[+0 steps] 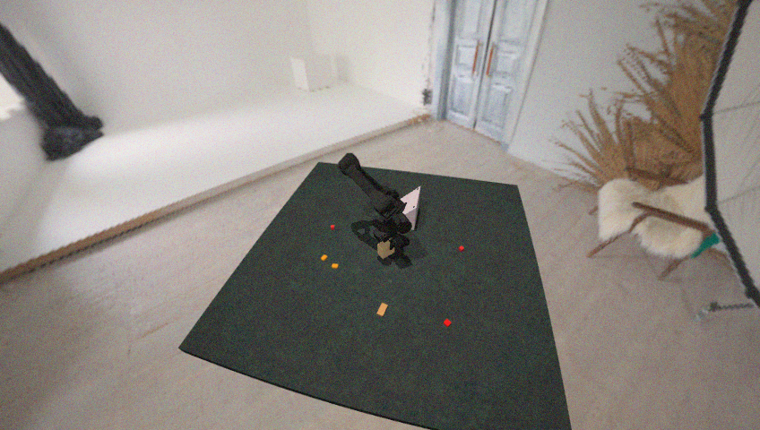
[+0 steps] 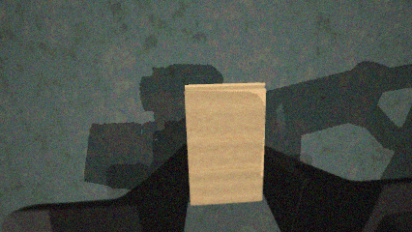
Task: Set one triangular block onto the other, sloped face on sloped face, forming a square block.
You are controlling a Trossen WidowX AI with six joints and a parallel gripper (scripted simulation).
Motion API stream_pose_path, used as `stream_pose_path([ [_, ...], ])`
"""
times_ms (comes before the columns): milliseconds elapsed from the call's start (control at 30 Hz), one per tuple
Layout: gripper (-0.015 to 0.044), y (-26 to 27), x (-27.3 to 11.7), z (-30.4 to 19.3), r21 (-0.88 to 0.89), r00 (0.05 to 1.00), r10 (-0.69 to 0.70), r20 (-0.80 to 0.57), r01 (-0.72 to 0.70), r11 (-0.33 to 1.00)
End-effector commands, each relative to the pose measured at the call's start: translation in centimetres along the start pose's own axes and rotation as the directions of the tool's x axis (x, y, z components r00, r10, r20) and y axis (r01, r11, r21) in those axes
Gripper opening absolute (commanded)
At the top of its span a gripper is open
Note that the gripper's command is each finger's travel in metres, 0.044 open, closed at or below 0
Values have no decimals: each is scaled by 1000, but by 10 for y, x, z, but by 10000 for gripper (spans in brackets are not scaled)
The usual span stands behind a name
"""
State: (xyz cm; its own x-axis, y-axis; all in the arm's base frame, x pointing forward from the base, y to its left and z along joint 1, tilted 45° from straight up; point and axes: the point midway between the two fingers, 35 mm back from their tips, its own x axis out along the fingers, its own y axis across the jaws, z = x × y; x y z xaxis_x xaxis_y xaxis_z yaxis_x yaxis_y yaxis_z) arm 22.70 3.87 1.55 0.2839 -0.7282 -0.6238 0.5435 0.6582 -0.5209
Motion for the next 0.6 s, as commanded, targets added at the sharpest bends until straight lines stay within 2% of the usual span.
stream_pose_path([
  [0,0,0,0,1,-2,1000,1,5,-1,1000],
  [567,0,0,1,1,0,1000,1,2,-1,1000],
])
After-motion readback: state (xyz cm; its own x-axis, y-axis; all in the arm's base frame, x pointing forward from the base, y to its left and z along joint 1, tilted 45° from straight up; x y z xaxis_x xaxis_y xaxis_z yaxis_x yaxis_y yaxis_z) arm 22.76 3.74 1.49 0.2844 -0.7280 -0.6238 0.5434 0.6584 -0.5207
